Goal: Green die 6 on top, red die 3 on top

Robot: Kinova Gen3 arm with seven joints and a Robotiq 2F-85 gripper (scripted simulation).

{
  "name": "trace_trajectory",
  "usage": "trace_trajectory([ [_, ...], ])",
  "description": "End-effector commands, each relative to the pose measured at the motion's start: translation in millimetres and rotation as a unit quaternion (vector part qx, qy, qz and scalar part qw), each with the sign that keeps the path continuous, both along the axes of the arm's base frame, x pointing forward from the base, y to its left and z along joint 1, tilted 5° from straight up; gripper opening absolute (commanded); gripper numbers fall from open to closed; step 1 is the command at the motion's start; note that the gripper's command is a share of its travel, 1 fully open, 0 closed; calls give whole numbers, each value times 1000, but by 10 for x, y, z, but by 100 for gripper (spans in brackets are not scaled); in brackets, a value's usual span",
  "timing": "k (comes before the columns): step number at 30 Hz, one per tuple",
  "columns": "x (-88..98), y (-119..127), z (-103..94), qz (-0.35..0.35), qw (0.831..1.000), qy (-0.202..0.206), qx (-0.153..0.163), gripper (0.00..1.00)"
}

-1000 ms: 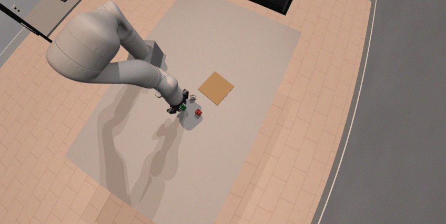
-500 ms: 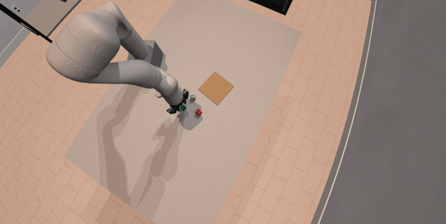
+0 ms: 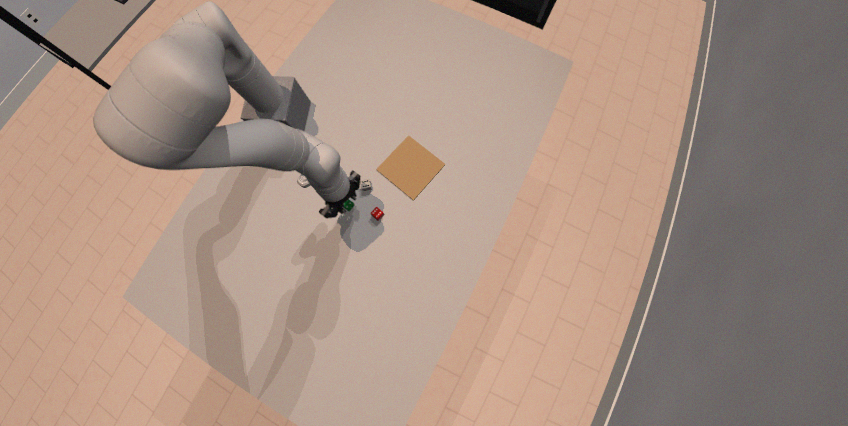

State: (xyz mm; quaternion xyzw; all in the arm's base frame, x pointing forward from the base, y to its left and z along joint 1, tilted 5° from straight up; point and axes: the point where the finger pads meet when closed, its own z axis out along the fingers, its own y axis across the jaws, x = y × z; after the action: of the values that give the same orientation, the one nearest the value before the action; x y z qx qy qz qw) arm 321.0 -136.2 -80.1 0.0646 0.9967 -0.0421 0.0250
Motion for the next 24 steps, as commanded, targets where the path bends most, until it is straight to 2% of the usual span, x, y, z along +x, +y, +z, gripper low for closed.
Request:
trace_trajectory([
  [1,-32,-5,-72,-3,1000,4,2,41],
  [12,-26,-17,-214,-3,1000,4,2,41],
  [24,-26,-18,-227,-3,1000,4,2,41],
])
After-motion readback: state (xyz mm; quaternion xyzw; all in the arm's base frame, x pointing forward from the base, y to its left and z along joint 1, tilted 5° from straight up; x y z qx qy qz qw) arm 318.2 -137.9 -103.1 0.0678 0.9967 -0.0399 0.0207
